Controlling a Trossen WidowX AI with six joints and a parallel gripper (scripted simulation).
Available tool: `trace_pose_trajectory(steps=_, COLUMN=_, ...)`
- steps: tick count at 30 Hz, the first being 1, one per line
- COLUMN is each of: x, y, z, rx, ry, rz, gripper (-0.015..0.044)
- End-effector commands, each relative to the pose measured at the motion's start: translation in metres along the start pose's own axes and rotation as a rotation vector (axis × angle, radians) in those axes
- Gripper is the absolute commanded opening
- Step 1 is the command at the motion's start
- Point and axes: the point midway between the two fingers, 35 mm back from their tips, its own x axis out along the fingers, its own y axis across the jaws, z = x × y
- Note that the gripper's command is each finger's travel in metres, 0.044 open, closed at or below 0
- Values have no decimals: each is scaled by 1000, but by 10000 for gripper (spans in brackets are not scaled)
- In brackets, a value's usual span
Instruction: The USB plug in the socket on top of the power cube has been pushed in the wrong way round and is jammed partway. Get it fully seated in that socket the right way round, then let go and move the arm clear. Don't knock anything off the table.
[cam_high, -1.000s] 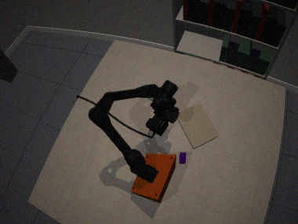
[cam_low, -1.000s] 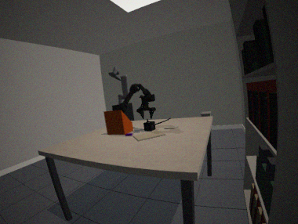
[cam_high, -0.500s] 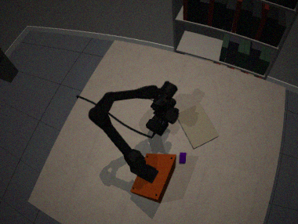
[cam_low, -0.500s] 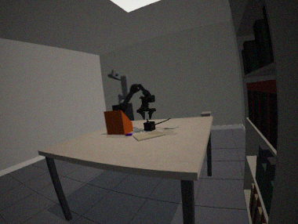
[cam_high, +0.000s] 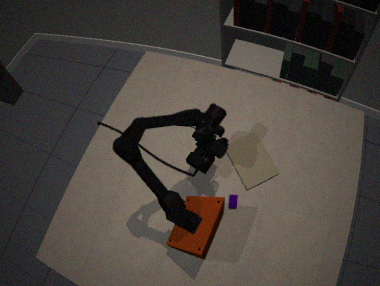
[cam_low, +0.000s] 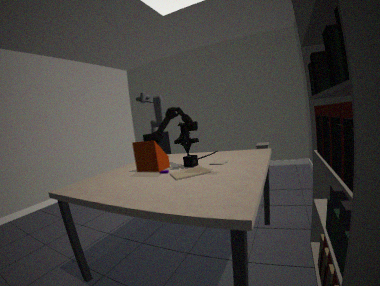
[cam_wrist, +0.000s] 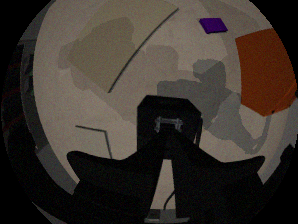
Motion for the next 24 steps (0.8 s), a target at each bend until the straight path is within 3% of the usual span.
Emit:
trace_pose_trajectory(steps=1, x=0, y=0, z=0, rx=-1, ry=0, rz=1, gripper=0)
trace_pose_trajectory(steps=24, x=-7, y=0, z=0, rx=0, ry=0, rz=0, gripper=0)
